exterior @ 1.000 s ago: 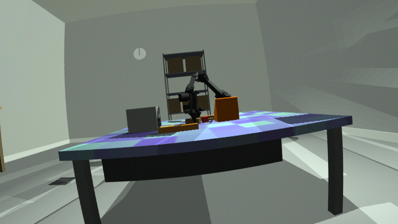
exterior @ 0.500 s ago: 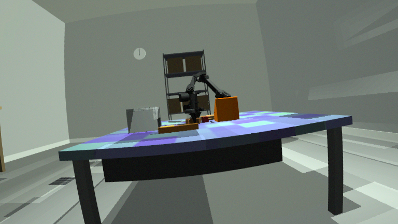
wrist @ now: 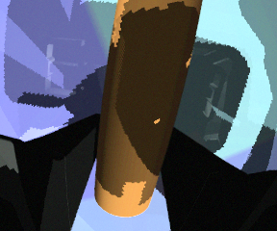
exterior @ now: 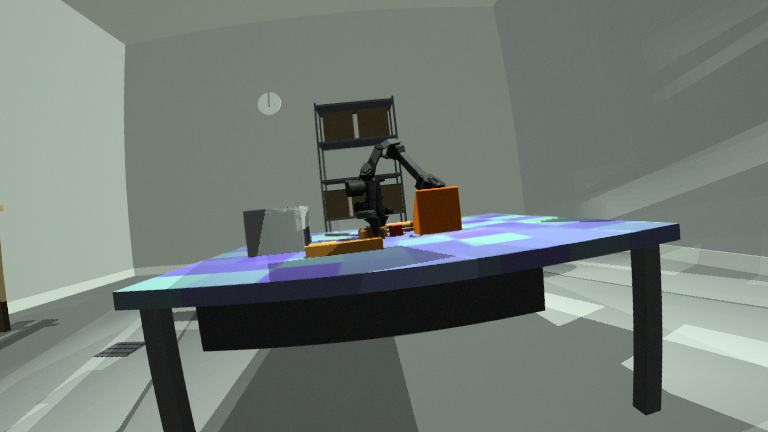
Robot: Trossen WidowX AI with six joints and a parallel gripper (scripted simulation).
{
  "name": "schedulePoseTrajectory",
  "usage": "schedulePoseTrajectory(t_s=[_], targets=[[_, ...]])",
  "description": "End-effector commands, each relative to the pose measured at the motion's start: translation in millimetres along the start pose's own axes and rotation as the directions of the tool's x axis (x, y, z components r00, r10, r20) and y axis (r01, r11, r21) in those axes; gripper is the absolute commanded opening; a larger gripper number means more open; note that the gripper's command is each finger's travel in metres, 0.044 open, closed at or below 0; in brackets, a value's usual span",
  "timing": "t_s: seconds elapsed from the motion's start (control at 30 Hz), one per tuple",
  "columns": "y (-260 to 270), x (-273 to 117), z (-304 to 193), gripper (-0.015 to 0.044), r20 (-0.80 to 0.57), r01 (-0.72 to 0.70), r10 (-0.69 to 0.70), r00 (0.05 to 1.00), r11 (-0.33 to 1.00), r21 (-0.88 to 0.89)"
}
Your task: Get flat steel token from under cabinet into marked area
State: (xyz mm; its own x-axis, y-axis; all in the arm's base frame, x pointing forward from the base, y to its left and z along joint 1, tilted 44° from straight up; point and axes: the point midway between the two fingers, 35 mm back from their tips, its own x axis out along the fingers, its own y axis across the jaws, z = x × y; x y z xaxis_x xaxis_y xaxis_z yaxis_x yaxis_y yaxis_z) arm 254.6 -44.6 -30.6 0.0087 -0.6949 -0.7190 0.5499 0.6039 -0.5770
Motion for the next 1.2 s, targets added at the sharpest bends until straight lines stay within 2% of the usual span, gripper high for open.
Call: schedulePoseTrajectory(t_s=[0.0,1.17], targets=[[-2.3,-1.3,2.8,0.0000,0.006,-0.004,0.004,1.000,1.000,0.003],[-35.9,-1.1,18.0,0.0000,0.006,-0.002,0.002,1.000,1.000,0.002]])
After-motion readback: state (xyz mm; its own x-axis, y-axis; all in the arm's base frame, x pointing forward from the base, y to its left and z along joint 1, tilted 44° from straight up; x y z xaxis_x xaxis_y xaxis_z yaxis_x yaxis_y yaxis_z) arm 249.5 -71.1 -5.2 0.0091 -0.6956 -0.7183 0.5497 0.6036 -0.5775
